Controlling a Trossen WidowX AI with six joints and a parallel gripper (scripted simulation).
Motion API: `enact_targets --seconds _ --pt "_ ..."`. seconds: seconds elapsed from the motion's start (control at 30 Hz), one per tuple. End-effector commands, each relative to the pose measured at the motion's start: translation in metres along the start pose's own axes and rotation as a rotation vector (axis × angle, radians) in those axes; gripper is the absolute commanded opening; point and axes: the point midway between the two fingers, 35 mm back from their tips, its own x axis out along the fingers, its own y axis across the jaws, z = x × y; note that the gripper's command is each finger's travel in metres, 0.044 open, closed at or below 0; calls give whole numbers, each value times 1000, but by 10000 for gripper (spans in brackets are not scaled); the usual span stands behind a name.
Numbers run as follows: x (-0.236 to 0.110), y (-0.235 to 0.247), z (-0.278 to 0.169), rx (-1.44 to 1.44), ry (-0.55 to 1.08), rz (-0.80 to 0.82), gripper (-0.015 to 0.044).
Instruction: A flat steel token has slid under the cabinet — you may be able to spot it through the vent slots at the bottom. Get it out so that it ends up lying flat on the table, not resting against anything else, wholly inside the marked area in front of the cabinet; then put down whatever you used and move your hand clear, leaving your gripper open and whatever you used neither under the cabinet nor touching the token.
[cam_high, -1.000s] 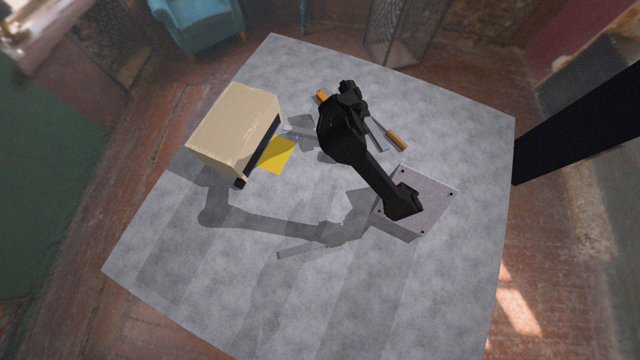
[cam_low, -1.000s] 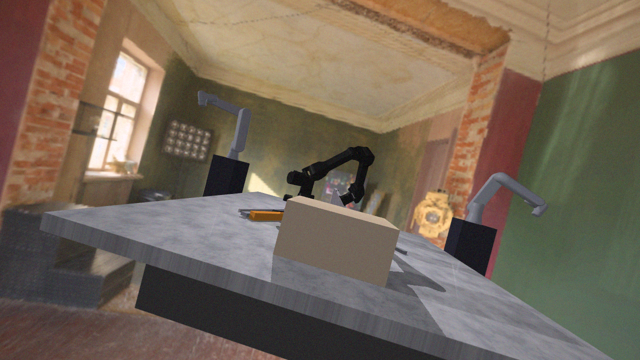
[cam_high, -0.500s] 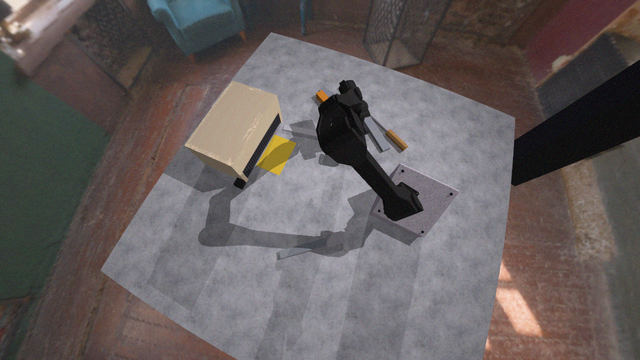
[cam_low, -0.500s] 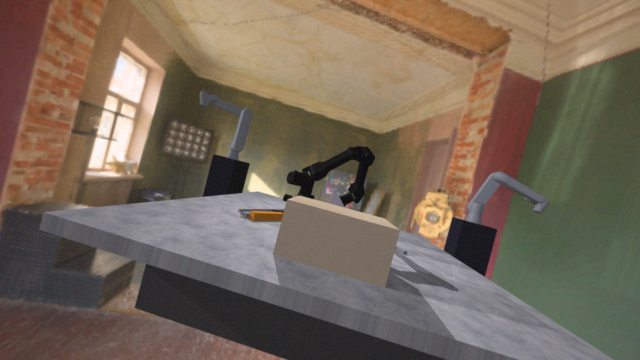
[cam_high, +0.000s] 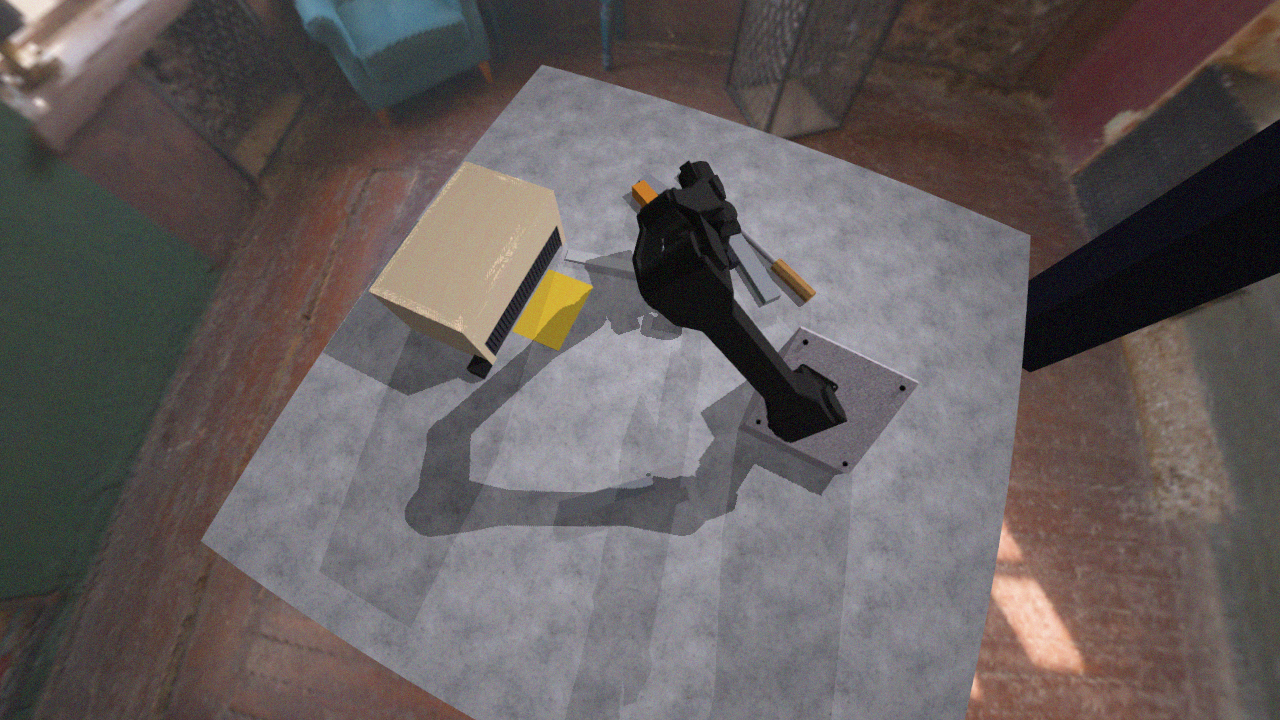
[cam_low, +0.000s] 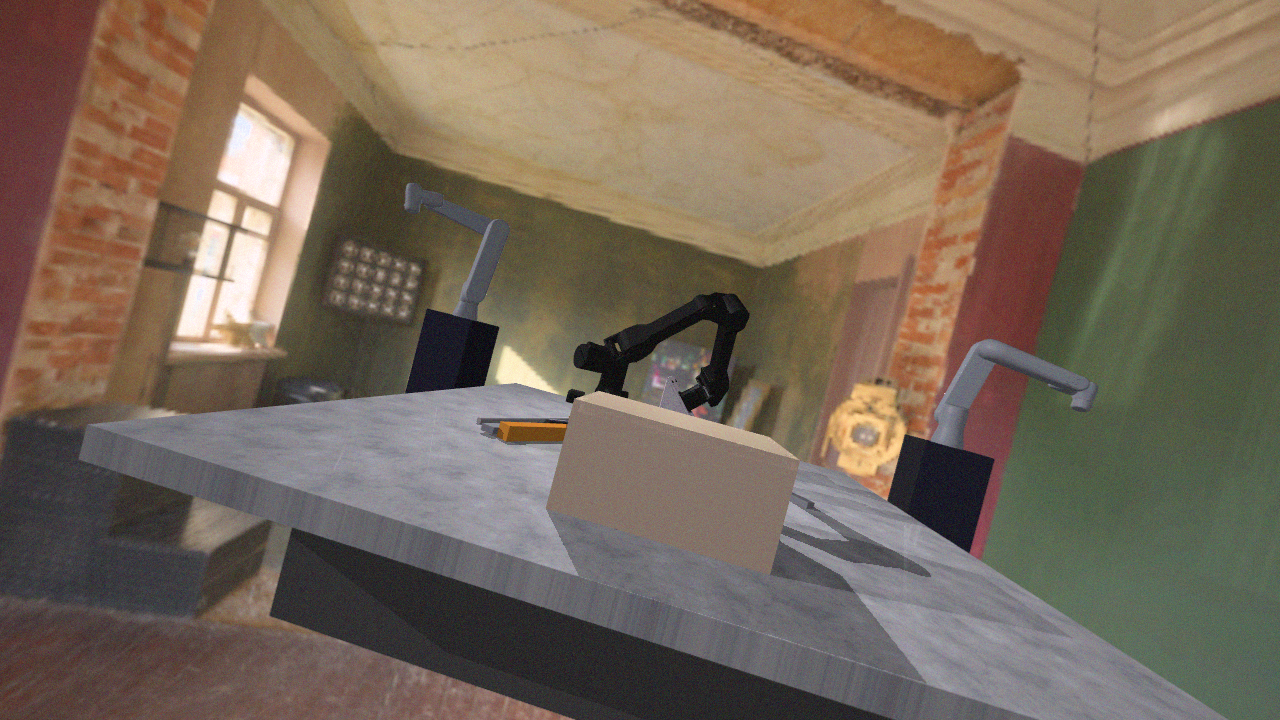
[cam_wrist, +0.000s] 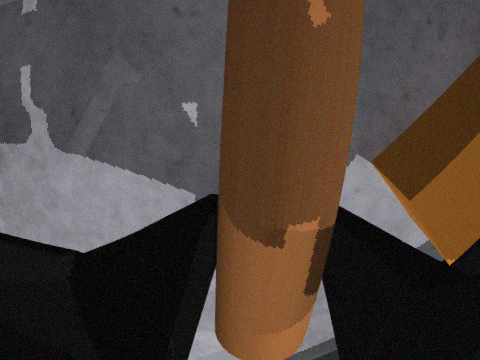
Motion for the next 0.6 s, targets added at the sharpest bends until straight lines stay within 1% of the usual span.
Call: enact_targets --seconds 0.0,0.03,0.17,0.57 --pt "0 0 0 -1 -1 -2 112" --pt "0 0 0 -1 -1 -2 105" --pt "0 0 0 -1 -1 -2 0" --pt "0 1 15 -33 1 3 0"
